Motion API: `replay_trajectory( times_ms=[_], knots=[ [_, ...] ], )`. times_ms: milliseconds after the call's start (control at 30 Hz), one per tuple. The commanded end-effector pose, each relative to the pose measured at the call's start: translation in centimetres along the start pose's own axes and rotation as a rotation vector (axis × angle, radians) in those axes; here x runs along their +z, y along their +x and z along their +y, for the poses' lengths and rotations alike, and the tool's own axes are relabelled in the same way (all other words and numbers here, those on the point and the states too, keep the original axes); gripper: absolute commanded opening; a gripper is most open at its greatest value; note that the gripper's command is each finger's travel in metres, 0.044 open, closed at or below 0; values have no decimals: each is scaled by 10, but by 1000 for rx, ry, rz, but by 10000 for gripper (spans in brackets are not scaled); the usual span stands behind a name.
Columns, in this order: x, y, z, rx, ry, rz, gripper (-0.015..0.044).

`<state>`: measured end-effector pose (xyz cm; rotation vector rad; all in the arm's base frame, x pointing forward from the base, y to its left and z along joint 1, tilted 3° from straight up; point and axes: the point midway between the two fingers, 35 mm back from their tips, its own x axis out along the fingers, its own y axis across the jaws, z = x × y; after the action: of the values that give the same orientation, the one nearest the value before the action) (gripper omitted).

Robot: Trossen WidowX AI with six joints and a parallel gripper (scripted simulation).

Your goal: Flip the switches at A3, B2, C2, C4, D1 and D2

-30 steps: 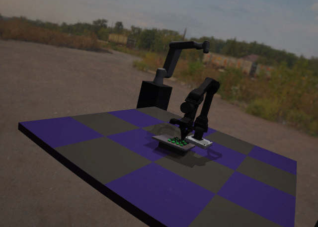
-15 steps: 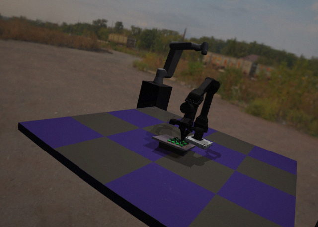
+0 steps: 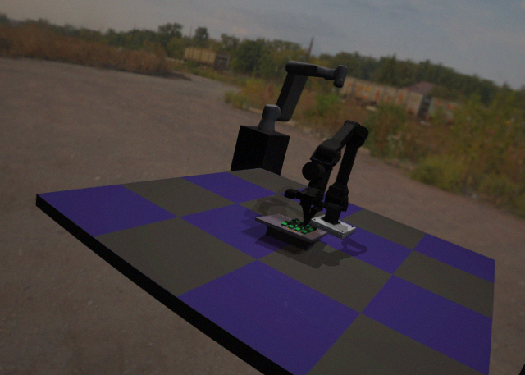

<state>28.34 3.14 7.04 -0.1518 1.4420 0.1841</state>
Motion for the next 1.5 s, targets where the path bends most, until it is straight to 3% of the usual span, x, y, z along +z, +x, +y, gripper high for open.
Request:
replay_trajectory(
  times_ms=[0, 367, 567, 1033, 1200, 1467],
  knots=[
    [0, 1, 0, -3, 1, 1, 0],
    [0, -1, 0, 0, 0, 0, 0],
    [-2, -63, 0, -3, 1, -24, 0],
    [-21, -62, -47, -8, 0, -22, 0],
    [-21, -29, -48, -8, 0, -47, 0],
    [-21, -19, -48, -8, 0, -49, 0]
  ],
)
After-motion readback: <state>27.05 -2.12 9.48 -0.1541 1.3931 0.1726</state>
